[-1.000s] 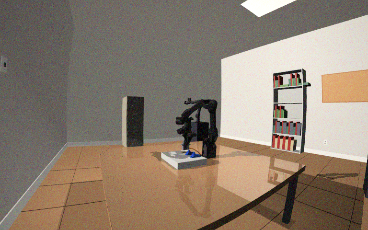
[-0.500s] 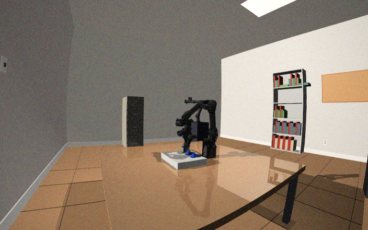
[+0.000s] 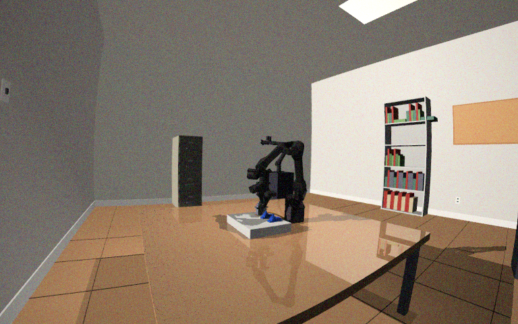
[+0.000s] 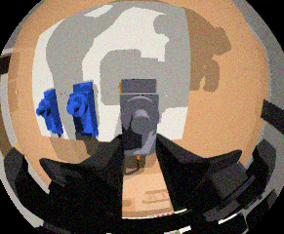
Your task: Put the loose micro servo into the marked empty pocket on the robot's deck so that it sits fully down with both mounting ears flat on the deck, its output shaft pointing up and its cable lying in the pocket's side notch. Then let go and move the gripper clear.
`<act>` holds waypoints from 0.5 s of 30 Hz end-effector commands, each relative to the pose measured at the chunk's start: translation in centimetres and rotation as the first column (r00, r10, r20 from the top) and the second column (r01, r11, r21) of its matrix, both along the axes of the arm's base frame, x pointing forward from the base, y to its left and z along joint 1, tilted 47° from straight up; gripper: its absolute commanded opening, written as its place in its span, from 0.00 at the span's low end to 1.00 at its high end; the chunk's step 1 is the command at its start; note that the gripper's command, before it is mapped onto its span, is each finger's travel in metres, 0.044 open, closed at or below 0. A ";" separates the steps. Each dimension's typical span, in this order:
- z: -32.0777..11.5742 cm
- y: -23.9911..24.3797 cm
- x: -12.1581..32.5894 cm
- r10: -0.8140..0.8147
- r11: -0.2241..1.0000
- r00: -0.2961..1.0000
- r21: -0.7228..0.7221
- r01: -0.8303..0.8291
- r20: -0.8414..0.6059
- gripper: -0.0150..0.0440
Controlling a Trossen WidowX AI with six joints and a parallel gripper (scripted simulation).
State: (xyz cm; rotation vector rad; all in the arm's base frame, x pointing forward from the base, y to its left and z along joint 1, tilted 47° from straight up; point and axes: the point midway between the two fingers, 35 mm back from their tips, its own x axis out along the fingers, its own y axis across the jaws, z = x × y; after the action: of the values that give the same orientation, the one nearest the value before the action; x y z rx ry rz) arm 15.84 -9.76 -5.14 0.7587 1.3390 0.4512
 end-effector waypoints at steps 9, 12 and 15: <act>-0.7 0.8 0.2 -0.008 1.000 1.000 0.005 0.008 0.001 0.25; -0.9 1.0 0.3 -0.008 1.000 1.000 0.005 0.008 0.002 0.25; -1.2 1.2 0.4 -0.008 1.000 1.000 0.005 0.008 0.002 0.25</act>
State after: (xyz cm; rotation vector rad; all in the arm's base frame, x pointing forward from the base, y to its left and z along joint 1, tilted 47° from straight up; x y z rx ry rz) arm 16.14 -8.73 -6.08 0.7612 1.3376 0.4526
